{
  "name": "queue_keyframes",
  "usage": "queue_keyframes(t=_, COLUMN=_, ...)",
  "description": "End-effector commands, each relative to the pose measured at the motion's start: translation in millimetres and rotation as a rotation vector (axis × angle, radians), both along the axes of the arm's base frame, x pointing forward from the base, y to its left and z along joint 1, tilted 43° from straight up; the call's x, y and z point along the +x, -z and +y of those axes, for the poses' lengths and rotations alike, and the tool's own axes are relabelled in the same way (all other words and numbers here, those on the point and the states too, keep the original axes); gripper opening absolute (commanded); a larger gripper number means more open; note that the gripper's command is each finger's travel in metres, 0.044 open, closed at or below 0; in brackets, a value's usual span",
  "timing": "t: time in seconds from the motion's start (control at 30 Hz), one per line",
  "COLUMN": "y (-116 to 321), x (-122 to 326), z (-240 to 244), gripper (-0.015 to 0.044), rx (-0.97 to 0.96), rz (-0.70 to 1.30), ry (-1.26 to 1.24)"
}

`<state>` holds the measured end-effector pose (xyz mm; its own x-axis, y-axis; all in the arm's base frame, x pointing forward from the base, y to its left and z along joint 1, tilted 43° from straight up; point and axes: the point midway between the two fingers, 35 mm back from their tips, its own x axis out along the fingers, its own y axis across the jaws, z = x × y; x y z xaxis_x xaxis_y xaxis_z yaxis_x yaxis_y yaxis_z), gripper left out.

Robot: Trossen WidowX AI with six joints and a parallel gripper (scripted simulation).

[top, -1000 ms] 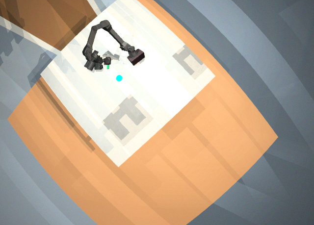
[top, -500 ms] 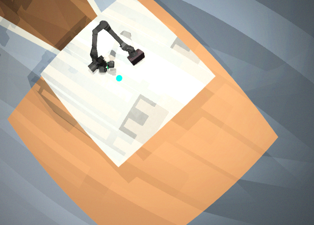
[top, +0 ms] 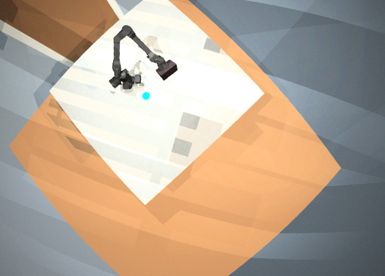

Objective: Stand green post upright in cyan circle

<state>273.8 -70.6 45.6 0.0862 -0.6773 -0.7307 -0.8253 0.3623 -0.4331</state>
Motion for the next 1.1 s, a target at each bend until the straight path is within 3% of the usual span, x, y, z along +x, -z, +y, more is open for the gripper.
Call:
queue_keyframes(t=0.0, y=0.7, x=-0.7, z=-1.2, gripper=0.0023, rx=-0.006, rz=0.006, ry=0.0)
queue_keyframes(t=1.07, y=-67.9, x=-4.7, z=66.8, gripper=0.0023, rx=0.004, rz=0.009, ry=-0.001)
